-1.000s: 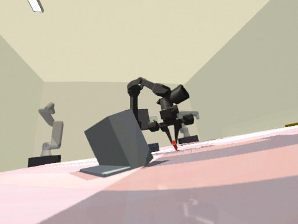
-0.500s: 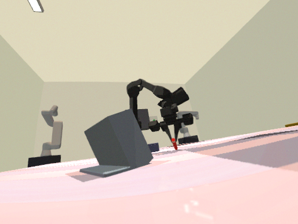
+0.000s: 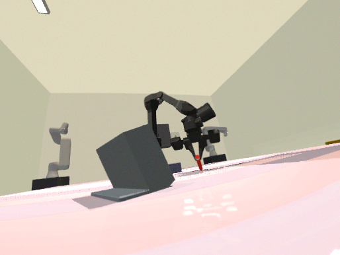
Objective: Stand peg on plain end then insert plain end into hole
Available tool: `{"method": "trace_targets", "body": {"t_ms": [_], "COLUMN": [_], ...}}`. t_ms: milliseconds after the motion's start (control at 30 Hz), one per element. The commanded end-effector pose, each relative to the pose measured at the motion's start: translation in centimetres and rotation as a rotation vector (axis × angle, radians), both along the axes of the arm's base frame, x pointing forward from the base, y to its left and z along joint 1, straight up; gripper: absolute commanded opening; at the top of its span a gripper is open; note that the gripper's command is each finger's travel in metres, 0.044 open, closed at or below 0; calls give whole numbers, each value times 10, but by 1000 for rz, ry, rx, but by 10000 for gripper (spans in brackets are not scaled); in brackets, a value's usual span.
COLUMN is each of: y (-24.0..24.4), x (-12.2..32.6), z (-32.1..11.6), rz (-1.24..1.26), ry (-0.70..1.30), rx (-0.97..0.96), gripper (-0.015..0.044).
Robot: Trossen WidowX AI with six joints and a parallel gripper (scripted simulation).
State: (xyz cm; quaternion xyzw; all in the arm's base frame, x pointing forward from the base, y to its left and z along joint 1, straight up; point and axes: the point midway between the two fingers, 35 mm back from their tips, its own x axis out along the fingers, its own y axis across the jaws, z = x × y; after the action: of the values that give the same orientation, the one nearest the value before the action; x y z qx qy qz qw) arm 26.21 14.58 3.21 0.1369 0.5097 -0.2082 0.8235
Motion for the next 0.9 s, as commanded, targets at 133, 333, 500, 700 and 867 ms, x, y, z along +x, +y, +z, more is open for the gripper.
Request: {"method": "trace_targets", "body": {"t_ms": [133,333,500,700,867], "y": [2,4,6,8,9], "x": [-4,-7,-10,-14,-17], "z": [4,5,6,7,8], "rz": [-5,-6,-7,-8,-8], "ry": [-67,-112,-149,-194,-232], "rx": [-29,-54,-75,-100,-120], "gripper": [50,50,50,50,50]}}
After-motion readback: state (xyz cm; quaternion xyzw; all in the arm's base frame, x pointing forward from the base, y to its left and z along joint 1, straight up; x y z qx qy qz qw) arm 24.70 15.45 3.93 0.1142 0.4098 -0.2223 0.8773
